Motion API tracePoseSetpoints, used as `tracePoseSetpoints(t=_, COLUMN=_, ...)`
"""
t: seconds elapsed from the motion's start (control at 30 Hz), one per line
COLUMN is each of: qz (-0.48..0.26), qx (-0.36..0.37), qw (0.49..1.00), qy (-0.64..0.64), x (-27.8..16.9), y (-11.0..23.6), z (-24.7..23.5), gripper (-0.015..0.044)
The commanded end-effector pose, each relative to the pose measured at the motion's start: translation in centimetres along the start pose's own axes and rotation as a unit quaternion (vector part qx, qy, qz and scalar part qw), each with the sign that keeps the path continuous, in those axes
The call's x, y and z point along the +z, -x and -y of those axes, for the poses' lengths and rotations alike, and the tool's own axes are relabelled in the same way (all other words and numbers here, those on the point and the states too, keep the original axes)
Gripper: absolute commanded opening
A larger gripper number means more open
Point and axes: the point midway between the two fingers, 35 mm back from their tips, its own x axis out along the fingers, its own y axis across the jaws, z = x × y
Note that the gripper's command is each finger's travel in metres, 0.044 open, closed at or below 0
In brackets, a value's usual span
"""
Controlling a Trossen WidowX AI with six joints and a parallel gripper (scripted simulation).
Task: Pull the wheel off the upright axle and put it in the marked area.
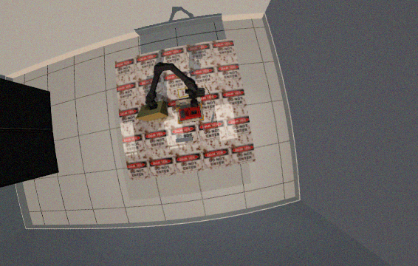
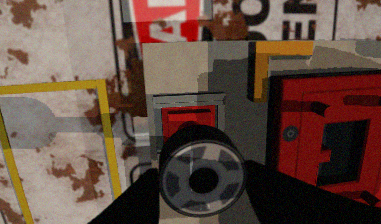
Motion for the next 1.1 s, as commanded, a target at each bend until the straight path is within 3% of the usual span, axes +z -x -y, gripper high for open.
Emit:
tracePoseSetpoints(t=0.0, qz=0.000, qx=-0.001, qw=1.000, qy=0.002, x=0.0, y=0.2, z=0.0, gripper=0.0000)
tracePoseSetpoints(t=0.67, qz=0.001, qx=-0.001, qw=1.000, qy=0.002, x=0.0, y=0.9, z=0.0, gripper=0.0000)
tracePoseSetpoints(t=0.97, qz=0.001, qx=-0.001, qw=1.000, qy=0.001, x=-0.2, y=4.3, z=0.0, gripper=0.0000)
tracePoseSetpoints(t=1.07, qz=-0.001, qx=0.001, qw=1.000, qy=-0.003, x=-0.2, y=3.4, z=0.0, gripper=0.0000)
